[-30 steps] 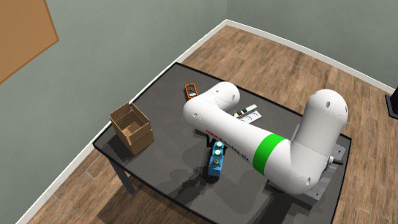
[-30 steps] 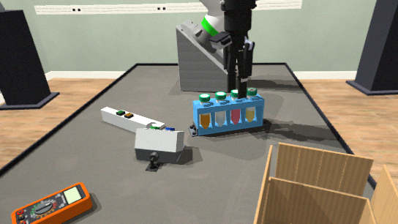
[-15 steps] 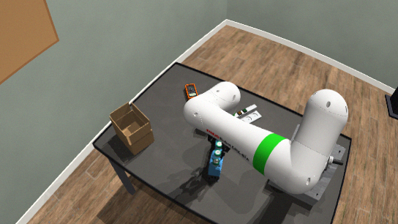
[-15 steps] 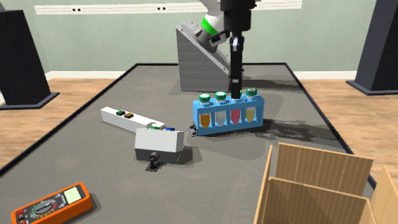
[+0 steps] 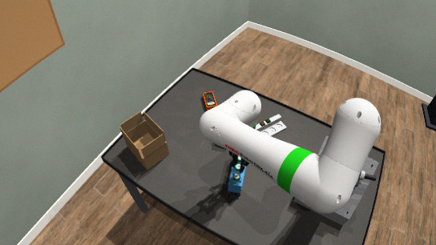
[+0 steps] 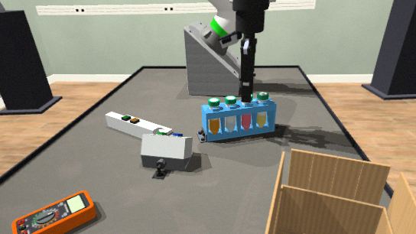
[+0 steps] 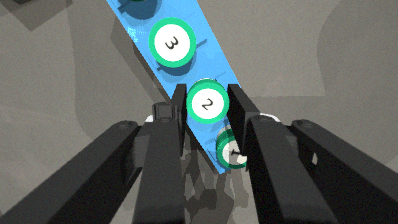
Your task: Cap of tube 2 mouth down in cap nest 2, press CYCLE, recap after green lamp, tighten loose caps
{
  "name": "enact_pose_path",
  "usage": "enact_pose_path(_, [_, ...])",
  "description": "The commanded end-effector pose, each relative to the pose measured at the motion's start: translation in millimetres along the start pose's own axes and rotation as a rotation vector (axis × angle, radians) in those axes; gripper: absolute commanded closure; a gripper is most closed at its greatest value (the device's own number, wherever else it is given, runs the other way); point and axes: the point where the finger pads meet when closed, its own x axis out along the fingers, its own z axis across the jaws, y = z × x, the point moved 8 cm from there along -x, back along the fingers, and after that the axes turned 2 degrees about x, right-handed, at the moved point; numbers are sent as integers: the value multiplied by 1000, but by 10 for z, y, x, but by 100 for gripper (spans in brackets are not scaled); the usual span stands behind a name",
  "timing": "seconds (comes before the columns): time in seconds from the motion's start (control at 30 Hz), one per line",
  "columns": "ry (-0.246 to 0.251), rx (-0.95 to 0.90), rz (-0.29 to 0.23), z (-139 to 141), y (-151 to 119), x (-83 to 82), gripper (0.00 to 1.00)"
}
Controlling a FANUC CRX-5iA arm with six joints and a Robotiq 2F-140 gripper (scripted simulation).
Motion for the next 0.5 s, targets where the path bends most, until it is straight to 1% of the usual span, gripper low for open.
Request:
enact_pose_path(0.0, [1,0,0,-4,1,-7,70])
enact_pose_path(0.07, [1,0,0,-4,1,-7,70])
enact_pose_path(0.2, [1,-200,1,-4,-1,-10,70])
enact_pose_path(0.27, [1,-200,1,-4,-1,-10,70])
enact_pose_path(0.47, [1,-500,1,-4,0,-13,70])
